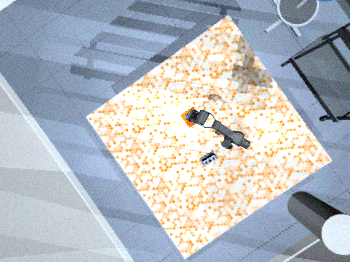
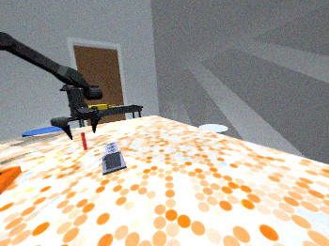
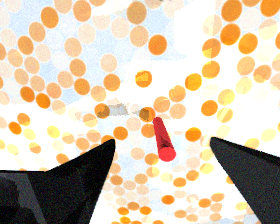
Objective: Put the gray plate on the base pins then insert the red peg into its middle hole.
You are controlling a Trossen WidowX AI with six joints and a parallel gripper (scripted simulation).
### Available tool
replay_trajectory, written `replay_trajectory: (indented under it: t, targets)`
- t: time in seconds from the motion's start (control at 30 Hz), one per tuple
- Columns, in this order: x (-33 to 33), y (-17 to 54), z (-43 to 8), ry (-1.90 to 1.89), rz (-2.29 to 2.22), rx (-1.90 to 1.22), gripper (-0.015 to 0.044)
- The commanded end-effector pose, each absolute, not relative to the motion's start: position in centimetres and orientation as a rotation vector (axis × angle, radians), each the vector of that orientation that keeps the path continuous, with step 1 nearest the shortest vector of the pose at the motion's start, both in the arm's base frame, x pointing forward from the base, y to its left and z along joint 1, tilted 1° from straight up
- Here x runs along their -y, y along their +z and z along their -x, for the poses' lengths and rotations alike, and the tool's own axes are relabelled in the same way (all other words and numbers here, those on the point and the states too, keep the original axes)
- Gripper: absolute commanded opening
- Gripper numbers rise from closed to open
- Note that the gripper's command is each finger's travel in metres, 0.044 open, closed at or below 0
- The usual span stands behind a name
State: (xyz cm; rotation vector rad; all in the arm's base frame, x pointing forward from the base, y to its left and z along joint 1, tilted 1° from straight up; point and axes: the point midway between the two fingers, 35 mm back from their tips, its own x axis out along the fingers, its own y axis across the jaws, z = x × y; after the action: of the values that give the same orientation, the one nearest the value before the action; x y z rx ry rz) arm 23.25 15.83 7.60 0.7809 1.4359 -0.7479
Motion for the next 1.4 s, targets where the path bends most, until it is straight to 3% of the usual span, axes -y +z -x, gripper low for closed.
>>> replay_trajectory:
  t: [0.0,0.37,0.87,1.1,1.37]
  targets:
    - [-15.8,6.9,-23.1,-0.755,-0.786,-1.438,0.0440]
    - [-15.8,5.4,-23.0,-0.755,-0.786,-1.439,0.0440]
    - [-15.8,5.4,-23.0,-0.755,-0.786,-1.439,0.0046]
    - [-15.8,5.4,-23.0,-0.755,-0.786,-1.439,0.0000]
    - [-15.9,6.7,-23.2,-0.755,-0.786,-1.438,0.0000]
